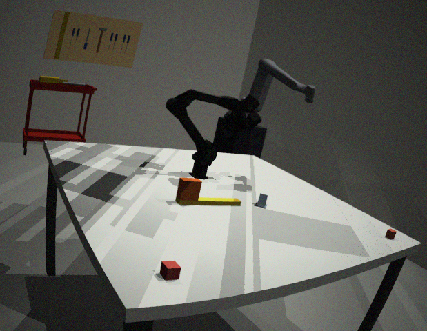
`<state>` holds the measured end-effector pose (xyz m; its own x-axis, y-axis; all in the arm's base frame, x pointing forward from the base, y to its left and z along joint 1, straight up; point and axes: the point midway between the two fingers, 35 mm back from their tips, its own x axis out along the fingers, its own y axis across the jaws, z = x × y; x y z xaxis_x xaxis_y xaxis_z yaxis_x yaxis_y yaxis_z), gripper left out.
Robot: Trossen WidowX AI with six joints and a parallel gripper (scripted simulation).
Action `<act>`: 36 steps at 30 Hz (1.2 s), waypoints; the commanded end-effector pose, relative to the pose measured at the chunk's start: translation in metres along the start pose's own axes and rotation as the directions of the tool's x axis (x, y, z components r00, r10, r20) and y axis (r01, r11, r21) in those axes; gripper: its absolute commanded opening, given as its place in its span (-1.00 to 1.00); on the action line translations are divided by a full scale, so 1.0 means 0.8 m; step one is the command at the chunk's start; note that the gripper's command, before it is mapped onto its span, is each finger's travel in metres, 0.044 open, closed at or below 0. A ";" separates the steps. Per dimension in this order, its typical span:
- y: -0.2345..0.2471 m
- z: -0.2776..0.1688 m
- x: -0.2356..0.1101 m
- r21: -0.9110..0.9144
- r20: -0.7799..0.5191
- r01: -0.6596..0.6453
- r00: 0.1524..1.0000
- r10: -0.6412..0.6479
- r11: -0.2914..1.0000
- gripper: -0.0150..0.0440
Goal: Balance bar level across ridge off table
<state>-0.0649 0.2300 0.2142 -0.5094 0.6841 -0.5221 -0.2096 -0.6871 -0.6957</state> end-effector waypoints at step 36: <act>-0.064 -0.189 -0.109 0.311 -0.540 0.154 0.841 0.041 0.938 0.58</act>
<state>0.0990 0.2465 0.2188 -0.0295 0.6935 -0.7199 -0.5044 -0.6321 -0.5883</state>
